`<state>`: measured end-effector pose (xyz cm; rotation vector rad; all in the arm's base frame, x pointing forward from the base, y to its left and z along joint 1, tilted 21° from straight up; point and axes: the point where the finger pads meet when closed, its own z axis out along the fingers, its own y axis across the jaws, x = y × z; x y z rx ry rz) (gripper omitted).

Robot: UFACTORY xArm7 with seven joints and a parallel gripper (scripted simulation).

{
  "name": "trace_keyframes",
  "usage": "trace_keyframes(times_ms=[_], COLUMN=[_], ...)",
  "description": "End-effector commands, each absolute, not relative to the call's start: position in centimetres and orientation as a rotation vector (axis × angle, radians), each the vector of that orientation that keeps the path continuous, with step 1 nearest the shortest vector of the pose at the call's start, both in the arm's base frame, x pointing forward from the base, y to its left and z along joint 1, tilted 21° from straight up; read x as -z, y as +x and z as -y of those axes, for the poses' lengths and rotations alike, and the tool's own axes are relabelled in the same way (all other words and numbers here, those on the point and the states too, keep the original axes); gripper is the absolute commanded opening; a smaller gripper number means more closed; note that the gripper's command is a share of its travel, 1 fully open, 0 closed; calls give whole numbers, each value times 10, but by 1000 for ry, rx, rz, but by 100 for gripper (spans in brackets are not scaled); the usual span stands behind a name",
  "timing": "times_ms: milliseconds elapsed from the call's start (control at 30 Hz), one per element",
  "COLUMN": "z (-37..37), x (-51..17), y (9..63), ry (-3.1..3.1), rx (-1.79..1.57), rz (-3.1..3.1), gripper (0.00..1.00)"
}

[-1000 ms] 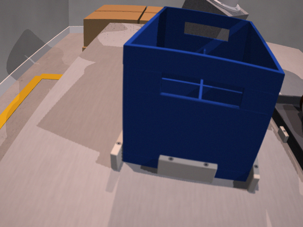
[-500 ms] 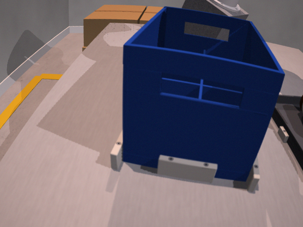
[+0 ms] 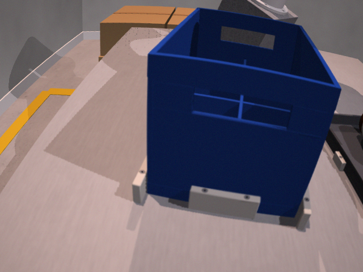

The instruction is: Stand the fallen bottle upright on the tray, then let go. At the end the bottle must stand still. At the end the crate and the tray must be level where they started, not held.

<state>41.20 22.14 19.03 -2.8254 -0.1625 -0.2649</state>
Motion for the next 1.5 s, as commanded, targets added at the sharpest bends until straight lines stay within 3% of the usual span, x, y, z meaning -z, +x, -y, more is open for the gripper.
trace_keyframes(times_ms=[0, 433, 467, 1467], z=[-226, -228, -228, -228], x=[-191, -190, -190, -190], y=[412, 411, 411, 411], ry=[-2818, -2815, -2815, -2815], rx=[274, 276, 276, 276], rz=[162, 162, 162, 162], gripper=[100, 100, 0, 0])
